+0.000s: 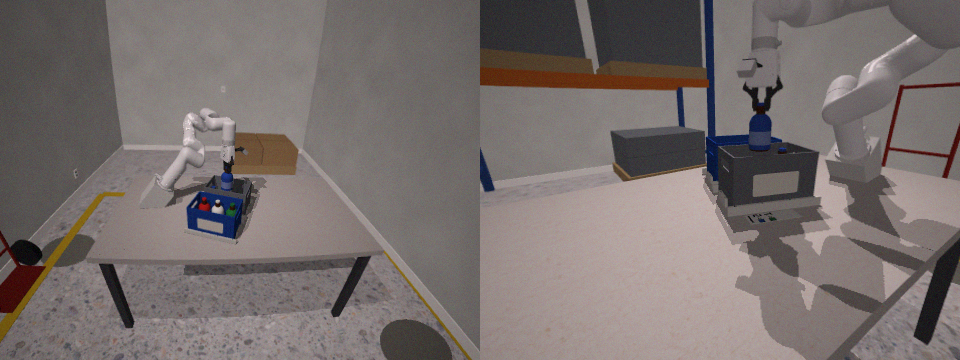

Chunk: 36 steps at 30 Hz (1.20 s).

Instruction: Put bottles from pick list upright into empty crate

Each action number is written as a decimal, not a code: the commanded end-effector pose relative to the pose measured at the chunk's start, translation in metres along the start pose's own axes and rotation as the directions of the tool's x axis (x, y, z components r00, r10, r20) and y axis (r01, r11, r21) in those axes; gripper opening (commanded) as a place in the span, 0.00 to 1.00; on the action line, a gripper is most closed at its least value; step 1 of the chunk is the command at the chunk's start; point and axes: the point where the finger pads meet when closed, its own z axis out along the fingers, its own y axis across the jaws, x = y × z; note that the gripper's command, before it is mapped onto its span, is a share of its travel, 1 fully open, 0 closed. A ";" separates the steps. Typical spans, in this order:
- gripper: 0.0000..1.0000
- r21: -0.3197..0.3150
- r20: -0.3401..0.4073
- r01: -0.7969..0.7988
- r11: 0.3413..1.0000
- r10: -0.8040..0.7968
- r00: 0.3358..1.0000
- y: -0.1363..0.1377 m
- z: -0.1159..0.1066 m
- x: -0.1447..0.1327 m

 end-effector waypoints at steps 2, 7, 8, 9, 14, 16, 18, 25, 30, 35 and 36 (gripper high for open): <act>0.00 -0.003 0.000 0.001 1.000 -0.001 1.000 0.001 0.004 0.001; 0.00 -0.003 0.000 0.001 1.000 -0.001 1.000 0.001 0.007 0.001; 0.00 -0.003 0.000 0.001 1.000 -0.001 1.000 0.001 0.008 0.001; 0.00 -0.003 0.000 0.001 1.000 -0.001 1.000 0.001 0.009 0.001; 0.00 -0.003 0.000 0.001 1.000 -0.001 1.000 0.001 0.014 0.001; 0.00 -0.003 0.000 0.001 1.000 -0.001 1.000 0.001 0.016 0.001; 0.00 -0.003 0.000 0.001 1.000 -0.001 1.000 0.001 0.018 0.001; 0.00 -0.003 0.000 0.001 1.000 -0.001 1.000 0.001 0.023 0.001; 0.00 -0.003 0.000 0.002 1.000 -0.002 1.000 0.001 0.028 0.001; 0.00 -0.003 0.000 0.002 1.000 -0.002 1.000 0.001 0.033 0.001; 0.00 -0.003 0.000 0.002 1.000 -0.002 1.000 0.001 0.034 0.001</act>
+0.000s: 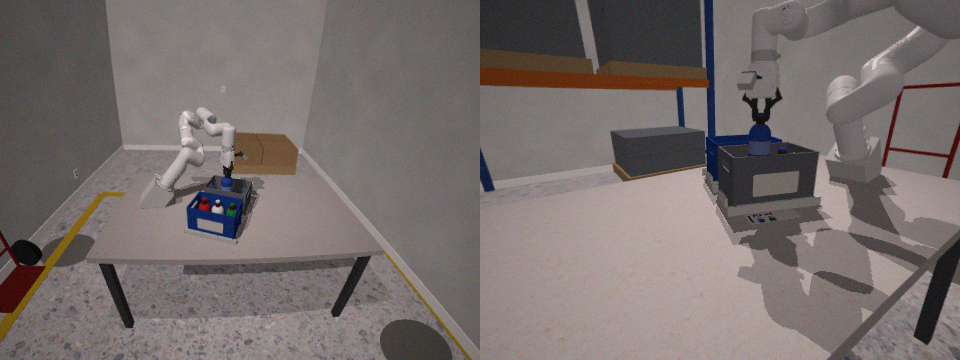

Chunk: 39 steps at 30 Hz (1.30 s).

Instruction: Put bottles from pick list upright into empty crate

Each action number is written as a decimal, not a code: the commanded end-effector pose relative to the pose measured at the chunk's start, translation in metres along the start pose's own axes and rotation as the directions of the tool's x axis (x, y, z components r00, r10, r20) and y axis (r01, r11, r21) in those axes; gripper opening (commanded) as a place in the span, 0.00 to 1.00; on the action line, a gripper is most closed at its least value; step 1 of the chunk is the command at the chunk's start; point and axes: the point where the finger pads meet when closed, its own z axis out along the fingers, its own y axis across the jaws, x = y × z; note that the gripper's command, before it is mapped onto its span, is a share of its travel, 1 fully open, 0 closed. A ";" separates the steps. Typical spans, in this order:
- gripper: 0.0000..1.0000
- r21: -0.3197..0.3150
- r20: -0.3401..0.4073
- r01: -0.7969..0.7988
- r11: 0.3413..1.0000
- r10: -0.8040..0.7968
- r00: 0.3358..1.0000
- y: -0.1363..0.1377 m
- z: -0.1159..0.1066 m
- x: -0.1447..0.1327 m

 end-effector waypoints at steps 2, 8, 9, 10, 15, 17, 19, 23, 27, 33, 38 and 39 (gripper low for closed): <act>0.00 -0.003 0.000 0.001 1.000 -0.001 1.000 0.001 0.003 0.001; 0.00 -0.003 0.000 0.001 1.000 -0.001 1.000 0.001 0.008 0.001; 0.00 -0.003 0.000 0.001 1.000 -0.001 1.000 0.001 0.009 0.001; 0.00 -0.003 0.000 0.001 1.000 -0.001 1.000 0.001 0.010 0.001; 0.00 -0.003 0.000 0.001 1.000 -0.001 1.000 0.001 0.015 0.001; 0.00 -0.003 0.000 0.001 1.000 -0.001 1.000 0.001 0.017 0.001; 0.00 -0.003 -0.001 0.001 1.000 -0.001 1.000 0.001 0.018 0.001; 0.00 -0.003 -0.001 0.001 1.000 -0.001 1.000 0.001 0.021 0.001; 0.00 -0.003 -0.001 0.001 1.000 -0.001 1.000 0.001 0.025 0.001; 0.00 -0.003 -0.001 0.001 1.000 -0.001 1.000 0.001 0.031 0.001; 0.00 -0.003 -0.001 0.001 1.000 -0.001 1.000 0.001 0.034 0.001; 0.00 -0.003 -0.001 0.001 1.000 -0.001 1.000 0.001 0.035 0.001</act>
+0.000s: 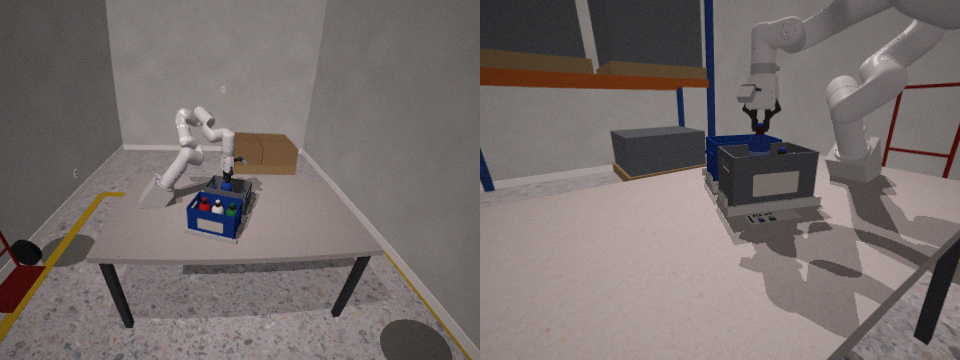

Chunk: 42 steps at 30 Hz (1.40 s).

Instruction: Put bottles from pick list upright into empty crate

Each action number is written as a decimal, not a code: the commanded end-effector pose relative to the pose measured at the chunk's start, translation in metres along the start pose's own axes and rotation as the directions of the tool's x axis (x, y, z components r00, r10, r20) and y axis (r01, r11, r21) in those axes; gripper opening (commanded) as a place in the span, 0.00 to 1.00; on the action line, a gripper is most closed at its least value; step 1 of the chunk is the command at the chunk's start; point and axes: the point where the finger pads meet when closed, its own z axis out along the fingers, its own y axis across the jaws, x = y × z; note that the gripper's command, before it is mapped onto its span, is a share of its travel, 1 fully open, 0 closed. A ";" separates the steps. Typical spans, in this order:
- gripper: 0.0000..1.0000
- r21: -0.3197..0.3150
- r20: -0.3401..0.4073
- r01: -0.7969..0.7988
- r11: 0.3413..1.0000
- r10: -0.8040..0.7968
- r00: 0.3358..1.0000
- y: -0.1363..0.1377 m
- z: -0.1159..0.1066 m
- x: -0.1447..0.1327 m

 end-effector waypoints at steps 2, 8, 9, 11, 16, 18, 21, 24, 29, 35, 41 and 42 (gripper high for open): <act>0.00 -0.003 -0.001 0.002 1.000 -0.002 1.000 0.001 0.003 0.001; 0.00 -0.003 -0.001 0.002 1.000 -0.002 1.000 0.001 0.009 0.001; 0.00 -0.003 -0.001 0.002 1.000 -0.002 1.000 0.001 0.010 0.001; 0.00 -0.003 -0.001 0.002 1.000 -0.002 1.000 0.001 0.012 0.001; 0.00 -0.003 -0.001 0.002 1.000 -0.002 1.000 0.001 0.015 0.001; 0.00 -0.003 -0.001 0.002 1.000 -0.002 1.000 0.001 0.017 0.001; 0.00 -0.003 -0.001 0.002 1.000 -0.002 1.000 0.001 0.020 0.001; 0.00 -0.003 -0.001 0.001 1.000 -0.002 1.000 0.001 0.023 0.001; 0.00 -0.003 -0.001 0.001 1.000 -0.001 1.000 0.001 0.028 0.001; 0.00 -0.003 -0.001 0.001 1.000 -0.001 1.000 0.001 0.032 0.001; 0.00 -0.003 -0.001 0.001 1.000 -0.001 1.000 0.001 0.038 0.001; 0.00 -0.003 -0.001 0.001 1.000 -0.001 1.000 0.001 0.039 0.001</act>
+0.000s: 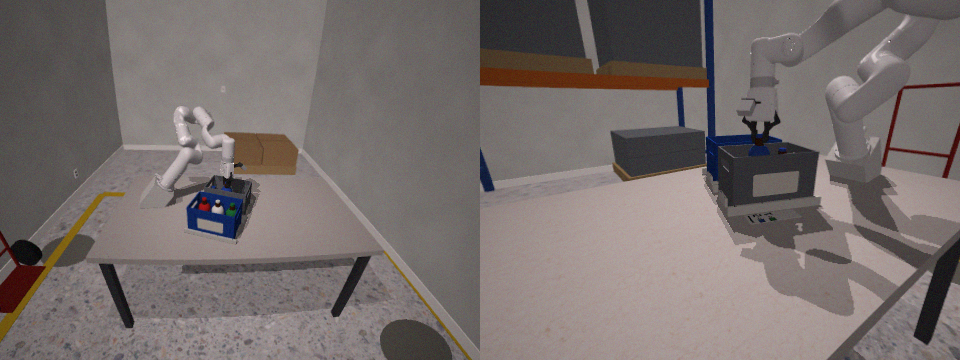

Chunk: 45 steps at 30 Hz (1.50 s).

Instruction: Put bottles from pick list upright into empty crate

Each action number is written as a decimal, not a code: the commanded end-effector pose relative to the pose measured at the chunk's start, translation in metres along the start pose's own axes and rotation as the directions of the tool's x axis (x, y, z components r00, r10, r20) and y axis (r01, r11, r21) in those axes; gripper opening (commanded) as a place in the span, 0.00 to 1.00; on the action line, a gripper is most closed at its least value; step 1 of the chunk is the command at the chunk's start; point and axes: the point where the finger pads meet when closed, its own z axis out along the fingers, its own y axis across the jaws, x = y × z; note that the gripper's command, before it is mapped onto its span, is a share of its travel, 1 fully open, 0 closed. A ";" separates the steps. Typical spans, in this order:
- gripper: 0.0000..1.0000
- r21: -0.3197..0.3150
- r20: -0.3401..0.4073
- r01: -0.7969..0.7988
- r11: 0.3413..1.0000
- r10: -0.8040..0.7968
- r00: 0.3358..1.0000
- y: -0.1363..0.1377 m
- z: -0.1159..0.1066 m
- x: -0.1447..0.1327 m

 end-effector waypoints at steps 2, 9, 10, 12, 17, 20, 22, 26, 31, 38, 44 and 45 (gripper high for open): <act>0.00 -0.003 -0.002 0.001 1.000 -0.001 1.000 0.001 0.004 0.001; 0.00 -0.003 -0.002 0.001 1.000 -0.001 1.000 0.001 0.009 0.001; 0.00 -0.003 -0.002 0.001 1.000 -0.001 1.000 0.001 0.010 0.001; 0.00 -0.003 -0.002 0.001 1.000 -0.001 1.000 0.001 0.012 0.001; 0.00 -0.003 -0.002 0.001 1.000 -0.001 1.000 0.001 0.017 0.001; 0.00 -0.003 -0.002 0.001 1.000 -0.001 1.000 0.001 0.020 0.001; 0.00 -0.003 -0.002 0.001 1.000 -0.001 1.000 0.001 0.020 0.001; 0.00 -0.003 -0.002 0.001 1.000 -0.001 1.000 0.001 0.021 0.001; 0.00 -0.003 -0.002 0.001 1.000 -0.001 1.000 0.001 0.023 0.001; 0.00 -0.003 -0.002 0.001 1.000 -0.001 1.000 0.001 0.027 0.001; 0.00 -0.003 -0.002 0.001 1.000 -0.001 1.000 0.001 0.029 0.001; 0.00 -0.003 -0.002 0.001 1.000 -0.001 1.000 0.001 0.029 0.001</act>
